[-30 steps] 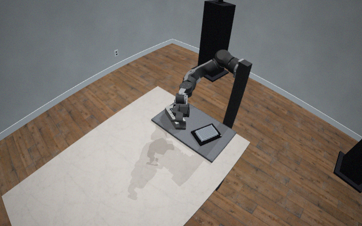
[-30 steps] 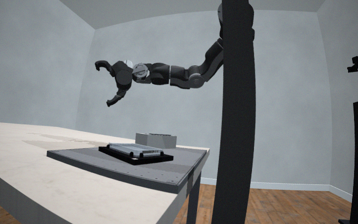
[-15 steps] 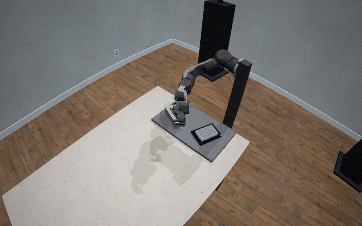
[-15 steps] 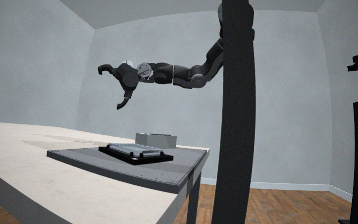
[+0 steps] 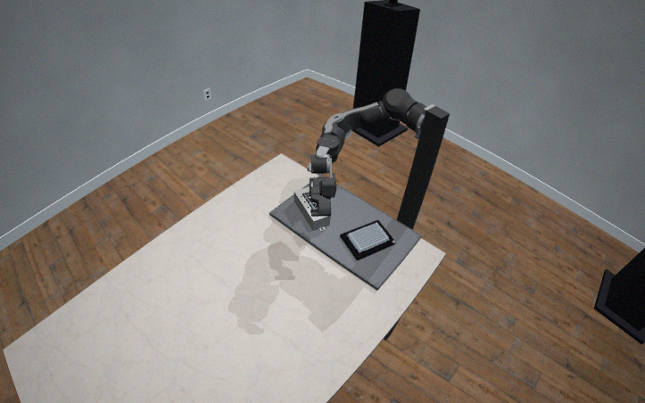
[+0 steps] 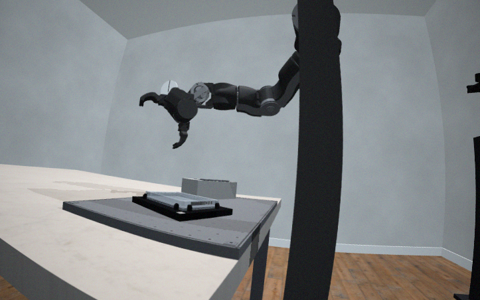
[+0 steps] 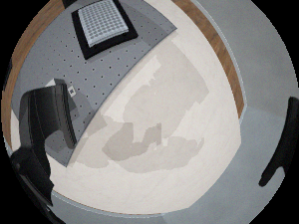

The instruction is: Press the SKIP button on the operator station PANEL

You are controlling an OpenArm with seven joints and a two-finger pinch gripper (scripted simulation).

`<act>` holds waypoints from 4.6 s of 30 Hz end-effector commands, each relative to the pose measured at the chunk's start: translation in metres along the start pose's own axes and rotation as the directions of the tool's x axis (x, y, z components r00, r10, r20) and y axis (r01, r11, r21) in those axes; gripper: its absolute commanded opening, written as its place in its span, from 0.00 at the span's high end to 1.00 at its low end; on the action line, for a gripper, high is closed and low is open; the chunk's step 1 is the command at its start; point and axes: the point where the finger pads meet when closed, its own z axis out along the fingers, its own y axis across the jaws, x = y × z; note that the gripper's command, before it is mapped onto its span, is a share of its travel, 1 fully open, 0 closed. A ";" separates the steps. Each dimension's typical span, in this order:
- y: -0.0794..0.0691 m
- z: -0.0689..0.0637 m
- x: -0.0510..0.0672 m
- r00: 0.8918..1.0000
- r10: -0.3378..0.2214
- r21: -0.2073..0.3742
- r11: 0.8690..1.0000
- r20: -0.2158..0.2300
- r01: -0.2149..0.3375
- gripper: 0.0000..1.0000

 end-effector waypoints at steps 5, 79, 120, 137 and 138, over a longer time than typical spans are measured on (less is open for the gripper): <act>-0.031 -0.016 0.003 0.994 -0.098 0.172 0.980 -0.039 0.104 0.00; -0.159 -0.078 0.018 0.908 -0.324 0.632 0.654 -0.264 0.417 0.00; -0.159 -0.078 0.018 0.908 -0.324 0.632 0.654 -0.264 0.417 0.00; -0.159 -0.078 0.018 0.908 -0.324 0.632 0.654 -0.264 0.417 0.00; -0.159 -0.078 0.018 0.908 -0.324 0.632 0.654 -0.264 0.417 1.00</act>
